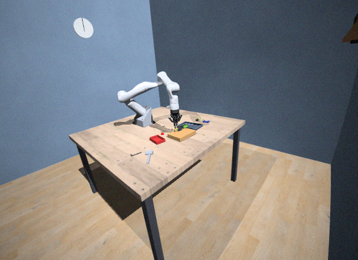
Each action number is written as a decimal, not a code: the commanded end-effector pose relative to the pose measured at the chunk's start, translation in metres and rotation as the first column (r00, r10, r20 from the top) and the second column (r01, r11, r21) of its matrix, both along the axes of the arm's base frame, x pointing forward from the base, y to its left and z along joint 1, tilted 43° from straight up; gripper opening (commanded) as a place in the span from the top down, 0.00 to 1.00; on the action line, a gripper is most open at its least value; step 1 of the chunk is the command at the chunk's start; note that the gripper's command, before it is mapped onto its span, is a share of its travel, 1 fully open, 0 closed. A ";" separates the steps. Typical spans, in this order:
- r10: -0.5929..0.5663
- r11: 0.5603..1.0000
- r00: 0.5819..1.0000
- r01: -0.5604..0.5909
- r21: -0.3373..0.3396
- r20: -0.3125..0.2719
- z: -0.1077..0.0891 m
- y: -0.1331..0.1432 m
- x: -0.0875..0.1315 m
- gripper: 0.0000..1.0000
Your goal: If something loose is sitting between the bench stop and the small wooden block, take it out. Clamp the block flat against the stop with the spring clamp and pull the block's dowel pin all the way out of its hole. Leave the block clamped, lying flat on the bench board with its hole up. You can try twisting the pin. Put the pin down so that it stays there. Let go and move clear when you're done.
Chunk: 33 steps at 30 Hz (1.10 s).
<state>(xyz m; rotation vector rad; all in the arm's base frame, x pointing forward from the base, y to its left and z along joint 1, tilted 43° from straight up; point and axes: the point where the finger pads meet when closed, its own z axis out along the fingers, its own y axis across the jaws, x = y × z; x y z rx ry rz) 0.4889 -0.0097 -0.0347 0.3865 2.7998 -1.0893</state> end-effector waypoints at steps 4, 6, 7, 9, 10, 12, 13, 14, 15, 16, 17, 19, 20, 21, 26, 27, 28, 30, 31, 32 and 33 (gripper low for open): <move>-0.019 1.000 1.000 0.019 0.001 0.019 0.001 0.001 0.000 0.90; -0.029 1.000 0.999 0.029 0.002 0.029 0.001 0.001 0.000 0.90; -0.034 0.999 0.999 0.034 0.002 0.034 0.001 0.001 0.000 0.90; -0.045 0.999 0.998 0.044 0.002 0.043 0.001 0.001 0.000 0.90; -0.050 0.999 0.998 0.050 0.003 0.048 0.001 0.001 0.000 0.90; -0.060 0.998 0.997 0.060 0.003 0.057 0.001 0.001 0.000 0.90; -0.065 0.998 0.996 0.065 0.004 0.062 0.001 0.001 0.000 0.90; -0.070 0.998 0.995 0.070 0.004 0.067 0.001 0.001 0.000 0.90; -0.075 0.997 0.995 0.075 0.005 0.071 0.001 0.001 0.000 0.90; -0.080 0.997 0.994 0.080 0.005 0.076 0.001 0.001 0.000 0.90; -0.080 0.997 0.994 0.080 0.005 0.076 0.001 0.001 0.000 0.90; -0.085 0.996 0.993 0.085 0.006 0.081 0.001 0.001 0.000 0.90; -0.091 0.996 0.992 0.090 0.006 0.085 0.001 0.001 0.000 0.90; -0.096 0.995 0.991 0.095 0.007 0.090 0.001 0.001 0.000 0.90; -0.121 0.993 0.986 0.120 0.010 0.113 0.001 0.001 0.000 0.90; -0.126 0.992 0.985 0.125 0.010 0.118 0.001 0.001 0.000 0.90; -0.131 0.991 0.984 0.130 0.011 0.122 0.001 0.001 0.000 0.90; -0.141 0.990 0.981 0.140 0.013 0.131 0.001 0.001 0.000 0.90; -0.145 0.989 0.980 0.145 0.013 0.136 0.001 0.001 0.000 0.90; -0.150 0.989 0.979 0.150 0.014 0.140 0.001 0.001 0.000 0.90; -0.155 0.988 0.977 0.155 0.015 0.145 0.001 0.001 0.000 0.90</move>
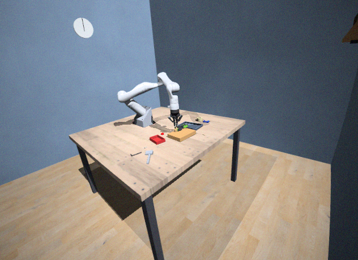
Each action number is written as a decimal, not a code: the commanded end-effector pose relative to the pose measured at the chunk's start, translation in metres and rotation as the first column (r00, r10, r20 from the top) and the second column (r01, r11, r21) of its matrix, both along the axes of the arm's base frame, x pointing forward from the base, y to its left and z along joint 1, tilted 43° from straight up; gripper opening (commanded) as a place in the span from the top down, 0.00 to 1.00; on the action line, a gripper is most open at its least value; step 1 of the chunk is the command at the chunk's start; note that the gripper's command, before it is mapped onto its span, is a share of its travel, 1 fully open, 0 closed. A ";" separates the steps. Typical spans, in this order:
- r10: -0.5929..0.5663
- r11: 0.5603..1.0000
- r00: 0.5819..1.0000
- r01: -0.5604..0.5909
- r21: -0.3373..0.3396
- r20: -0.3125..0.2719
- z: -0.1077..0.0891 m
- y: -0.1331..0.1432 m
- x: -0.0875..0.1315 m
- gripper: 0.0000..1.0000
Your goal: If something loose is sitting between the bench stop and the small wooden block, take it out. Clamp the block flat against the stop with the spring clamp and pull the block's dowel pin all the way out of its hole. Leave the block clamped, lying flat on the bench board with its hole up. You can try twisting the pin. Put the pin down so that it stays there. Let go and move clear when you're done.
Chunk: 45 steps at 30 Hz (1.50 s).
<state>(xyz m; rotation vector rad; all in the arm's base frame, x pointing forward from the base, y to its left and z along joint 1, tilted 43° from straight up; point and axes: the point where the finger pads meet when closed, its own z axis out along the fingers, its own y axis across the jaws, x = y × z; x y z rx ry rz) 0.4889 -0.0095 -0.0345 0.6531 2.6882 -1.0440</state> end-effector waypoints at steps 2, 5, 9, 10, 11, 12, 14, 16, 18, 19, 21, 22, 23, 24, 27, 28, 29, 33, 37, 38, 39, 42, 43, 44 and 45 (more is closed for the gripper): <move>-0.007 1.000 1.000 0.007 0.001 0.009 0.001 0.001 0.000 0.90; -0.022 1.000 0.999 0.022 0.001 0.023 0.001 0.001 0.000 0.90; -0.042 0.999 0.998 0.042 0.002 0.041 0.001 0.001 0.000 0.90; -0.047 0.999 0.998 0.047 0.003 0.045 0.001 0.001 0.000 0.90; -0.052 0.999 0.997 0.052 0.003 0.050 0.001 0.001 0.000 0.90; -0.057 0.998 0.997 0.057 0.003 0.054 0.001 0.001 0.000 0.90; -0.066 0.998 0.996 0.066 0.004 0.063 0.001 0.001 0.000 0.90; -0.076 0.997 0.994 0.076 0.005 0.072 0.001 0.001 0.000 0.90; -0.081 0.997 0.994 0.081 0.005 0.077 0.001 0.001 0.000 0.90; -0.081 0.997 0.994 0.081 0.005 0.077 0.001 0.001 0.000 0.90; -0.091 0.996 0.992 0.090 0.006 0.086 0.001 0.001 0.000 0.90; -0.095 0.995 0.991 0.095 0.007 0.090 0.001 0.001 0.000 0.90; -0.100 0.995 0.990 0.100 0.007 0.094 0.001 0.001 0.000 0.90; -0.105 0.994 0.990 0.105 0.008 0.099 0.001 0.001 0.000 0.90; -0.119 0.993 0.987 0.119 0.010 0.112 0.001 0.001 0.000 0.90; -0.124 0.992 0.985 0.124 0.010 0.116 0.001 0.001 0.000 0.90; -0.129 0.992 0.984 0.128 0.011 0.120 0.001 0.001 0.000 0.90; -0.147 0.989 0.979 0.147 0.014 0.137 0.001 0.001 0.000 0.90; -0.146 0.989 0.980 0.146 0.013 0.136 0.001 0.001 0.000 0.90; -0.142 0.990 0.981 0.141 0.013 0.132 0.001 0.001 0.000 0.90; -0.137 0.991 0.982 0.137 0.012 0.128 0.001 0.001 0.000 0.90; -0.123 0.992 0.986 0.123 0.010 0.115 0.001 0.001 0.000 0.90; -0.118 0.993 0.987 0.118 0.009 0.111 0.001 0.001 0.000 0.90; -0.114 0.994 0.988 0.113 0.009 0.107 0.001 0.001 0.000 0.90; -0.109 0.994 0.989 0.109 0.008 0.102 0.001 0.001 0.000 0.90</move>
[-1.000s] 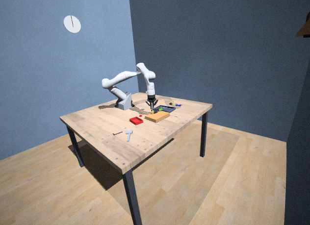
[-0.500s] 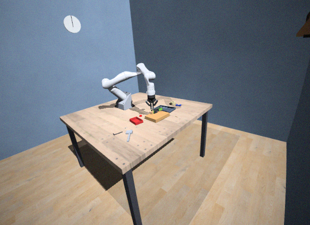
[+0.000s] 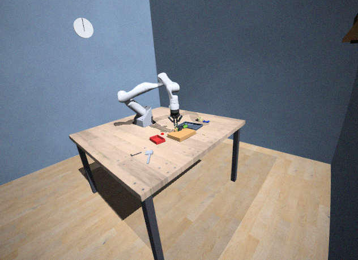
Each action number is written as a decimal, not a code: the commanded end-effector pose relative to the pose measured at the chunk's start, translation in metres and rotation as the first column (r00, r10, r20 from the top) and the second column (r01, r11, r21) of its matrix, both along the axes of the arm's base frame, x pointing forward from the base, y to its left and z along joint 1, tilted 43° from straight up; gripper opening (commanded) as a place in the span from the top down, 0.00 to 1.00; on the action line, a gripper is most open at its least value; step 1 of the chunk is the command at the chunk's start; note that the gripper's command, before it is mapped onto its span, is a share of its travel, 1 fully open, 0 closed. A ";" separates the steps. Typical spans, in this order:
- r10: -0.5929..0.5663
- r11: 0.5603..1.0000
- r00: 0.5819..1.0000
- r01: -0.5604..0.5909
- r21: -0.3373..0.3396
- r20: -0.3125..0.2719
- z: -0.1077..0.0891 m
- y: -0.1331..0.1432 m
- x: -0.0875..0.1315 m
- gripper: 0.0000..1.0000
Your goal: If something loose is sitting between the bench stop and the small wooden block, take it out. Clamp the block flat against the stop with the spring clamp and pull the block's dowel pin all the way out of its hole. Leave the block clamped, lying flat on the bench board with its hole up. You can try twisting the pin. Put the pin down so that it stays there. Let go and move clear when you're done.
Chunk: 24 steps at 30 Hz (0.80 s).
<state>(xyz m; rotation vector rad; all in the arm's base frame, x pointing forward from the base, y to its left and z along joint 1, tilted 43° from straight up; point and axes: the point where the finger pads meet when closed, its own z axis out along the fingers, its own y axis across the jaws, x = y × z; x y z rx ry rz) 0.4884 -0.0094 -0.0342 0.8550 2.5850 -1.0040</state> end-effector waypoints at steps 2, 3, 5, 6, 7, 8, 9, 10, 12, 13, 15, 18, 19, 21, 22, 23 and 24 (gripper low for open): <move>0.020 1.000 1.000 -0.020 0.001 -0.014 0.001 0.001 0.001 0.90; 0.025 1.000 1.000 -0.025 0.001 -0.018 0.001 0.001 0.001 0.90; 0.034 0.999 0.999 -0.034 0.001 -0.026 0.001 0.001 0.001 0.90; 0.039 0.999 0.999 -0.039 0.001 -0.031 0.001 0.001 0.001 0.90; 0.039 0.999 0.999 -0.039 0.001 -0.031 0.001 0.001 0.001 0.90; 0.039 0.999 0.999 -0.039 0.001 -0.031 0.001 0.001 0.001 0.90; 0.043 0.999 0.998 -0.043 0.001 -0.035 0.001 0.001 0.001 0.90; 0.048 0.999 0.998 -0.048 0.001 -0.039 0.001 0.001 0.001 0.90; 0.057 0.998 0.997 -0.057 0.002 -0.048 0.001 0.001 0.001 0.90; 0.062 0.998 0.997 -0.062 0.002 -0.052 0.001 0.001 0.001 0.90; 0.071 0.997 0.996 -0.071 0.002 -0.060 0.001 0.001 0.001 0.90; 0.084 0.996 0.994 -0.084 0.003 -0.073 0.001 0.001 0.001 0.90; 0.089 0.996 0.993 -0.089 0.003 -0.077 0.001 0.001 0.001 0.90; 0.098 0.995 0.992 -0.098 0.004 -0.085 0.001 0.001 0.001 0.90; 0.102 0.995 0.991 -0.102 0.004 -0.089 0.001 0.001 0.001 0.90; 0.107 0.994 0.990 -0.107 0.004 -0.093 0.001 0.001 0.001 0.90; 0.107 0.994 0.990 -0.107 0.004 -0.093 0.001 0.001 0.001 0.90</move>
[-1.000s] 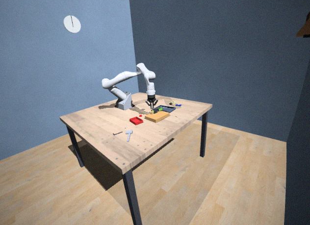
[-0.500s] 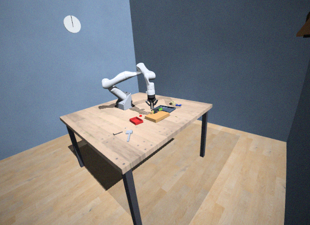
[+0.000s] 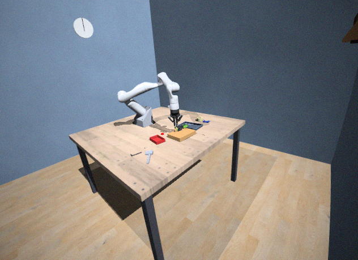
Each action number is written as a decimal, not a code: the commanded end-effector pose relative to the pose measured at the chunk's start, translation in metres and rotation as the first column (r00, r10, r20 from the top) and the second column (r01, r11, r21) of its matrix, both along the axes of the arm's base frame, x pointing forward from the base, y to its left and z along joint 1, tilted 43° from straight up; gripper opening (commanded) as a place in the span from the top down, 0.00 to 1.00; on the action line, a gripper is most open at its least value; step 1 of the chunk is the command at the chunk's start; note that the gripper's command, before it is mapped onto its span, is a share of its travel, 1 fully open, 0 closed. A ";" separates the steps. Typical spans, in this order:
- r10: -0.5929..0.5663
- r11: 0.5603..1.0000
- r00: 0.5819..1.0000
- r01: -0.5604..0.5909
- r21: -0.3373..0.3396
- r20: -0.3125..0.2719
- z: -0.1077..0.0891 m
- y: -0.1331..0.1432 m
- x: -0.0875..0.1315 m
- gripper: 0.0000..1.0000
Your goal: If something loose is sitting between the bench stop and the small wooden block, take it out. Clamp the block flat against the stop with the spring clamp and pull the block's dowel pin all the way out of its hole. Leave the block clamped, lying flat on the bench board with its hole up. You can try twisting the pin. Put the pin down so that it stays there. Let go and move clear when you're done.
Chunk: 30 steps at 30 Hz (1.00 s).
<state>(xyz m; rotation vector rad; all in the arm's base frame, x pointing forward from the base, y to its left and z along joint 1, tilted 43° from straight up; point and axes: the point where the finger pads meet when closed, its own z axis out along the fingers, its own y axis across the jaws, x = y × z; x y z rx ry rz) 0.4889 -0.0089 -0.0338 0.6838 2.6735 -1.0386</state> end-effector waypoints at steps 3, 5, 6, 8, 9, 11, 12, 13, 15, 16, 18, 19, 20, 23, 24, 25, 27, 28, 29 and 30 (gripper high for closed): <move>0.014 1.000 1.000 -0.014 0.001 -0.010 0.001 0.001 0.000 0.90; 0.023 1.000 1.000 -0.023 0.001 -0.018 0.001 0.001 0.000 0.90; 0.027 1.000 0.999 -0.027 0.001 -0.023 0.001 0.001 0.000 0.90; 0.036 0.999 0.999 -0.036 0.001 -0.031 0.001 0.001 0.000 0.90; 0.041 0.999 0.999 -0.041 0.001 -0.035 0.001 0.001 0.000 0.90; 0.050 0.999 0.998 -0.050 0.001 -0.043 0.001 0.001 0.000 0.90; 0.054 0.999 0.997 -0.054 0.001 -0.047 0.001 0.001 0.000 0.90; 0.059 0.998 0.997 -0.059 0.002 -0.051 0.001 0.001 0.000 0.90; 0.067 0.998 0.996 -0.067 0.002 -0.059 0.001 0.001 0.000 0.90; 0.072 0.997 0.995 -0.072 0.002 -0.063 0.001 0.001 0.000 0.90; 0.072 0.997 0.995 -0.072 0.002 -0.063 0.001 0.001 0.000 0.90; 0.076 0.997 0.995 -0.076 0.002 -0.067 0.001 0.001 0.000 0.90; 0.080 0.997 0.994 -0.080 0.002 -0.071 0.001 0.001 0.000 0.90; 0.093 0.996 0.992 -0.094 0.003 -0.083 0.001 0.001 0.000 0.90; 0.098 0.995 0.991 -0.098 0.004 -0.087 0.001 0.001 0.000 0.90; 0.102 0.995 0.991 -0.102 0.004 -0.091 0.001 0.001 0.000 0.90; 0.111 0.994 0.989 -0.111 0.005 -0.099 0.001 0.001 0.000 0.90; 0.115 0.993 0.988 -0.115 0.005 -0.103 0.001 0.001 0.000 0.90; 0.119 0.993 0.987 -0.119 0.005 -0.107 0.001 0.001 0.000 0.90; 0.123 0.992 0.986 -0.124 0.006 -0.111 0.001 0.001 0.000 0.90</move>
